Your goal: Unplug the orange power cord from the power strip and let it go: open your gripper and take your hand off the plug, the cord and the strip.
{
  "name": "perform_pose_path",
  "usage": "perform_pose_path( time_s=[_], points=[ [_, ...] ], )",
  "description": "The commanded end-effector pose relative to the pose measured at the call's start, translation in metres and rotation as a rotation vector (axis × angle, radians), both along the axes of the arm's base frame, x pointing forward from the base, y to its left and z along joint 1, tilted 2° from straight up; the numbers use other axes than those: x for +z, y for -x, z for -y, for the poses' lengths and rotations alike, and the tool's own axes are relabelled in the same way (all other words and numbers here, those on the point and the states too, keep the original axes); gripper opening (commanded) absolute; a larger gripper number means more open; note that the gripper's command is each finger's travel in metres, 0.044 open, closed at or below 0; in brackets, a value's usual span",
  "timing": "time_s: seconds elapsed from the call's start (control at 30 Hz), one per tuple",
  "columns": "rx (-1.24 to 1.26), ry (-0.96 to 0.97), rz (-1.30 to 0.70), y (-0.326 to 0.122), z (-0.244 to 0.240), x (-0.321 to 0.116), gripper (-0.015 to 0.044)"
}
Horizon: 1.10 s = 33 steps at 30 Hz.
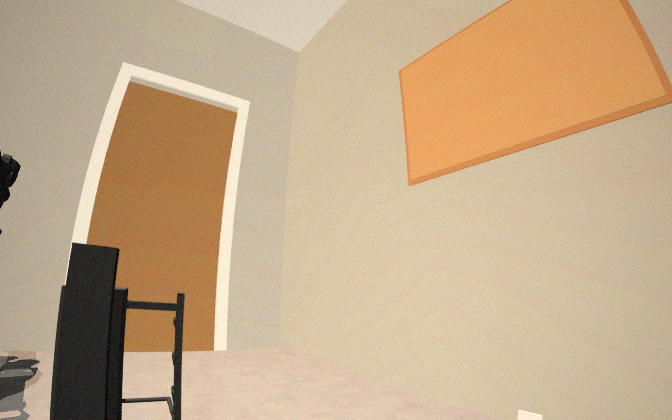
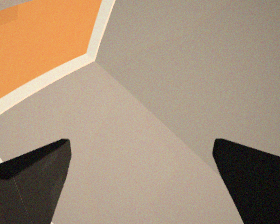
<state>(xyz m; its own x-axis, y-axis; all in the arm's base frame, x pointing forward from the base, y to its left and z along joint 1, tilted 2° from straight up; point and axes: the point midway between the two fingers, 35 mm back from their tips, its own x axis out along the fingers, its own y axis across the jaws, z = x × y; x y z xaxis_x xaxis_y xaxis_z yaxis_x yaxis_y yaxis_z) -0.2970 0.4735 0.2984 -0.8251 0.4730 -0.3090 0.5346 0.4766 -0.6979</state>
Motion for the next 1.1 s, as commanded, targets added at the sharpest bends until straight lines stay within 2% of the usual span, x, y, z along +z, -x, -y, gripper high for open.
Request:
perform_pose_path(
  time_s=[0.0, 0.27, 0.47, 0.67, 1.07],
  points=[
    [-0.006, 0.005, 0.0, -0.003, -0.001, 0.0, 0.0374],
    [-0.277, 0.223, -0.034, -0.115, -0.023, -0.021, 0.0164],
    [-0.567, 0.432, -0.081, -0.21, -0.027, -0.05, 0.016],
    [-0.856, 0.625, -0.155, -0.299, -0.009, -0.077, 0.016],
    [-1.474, 0.993, -0.389, -0.452, 0.084, -0.132, 0.016]
  ],
)
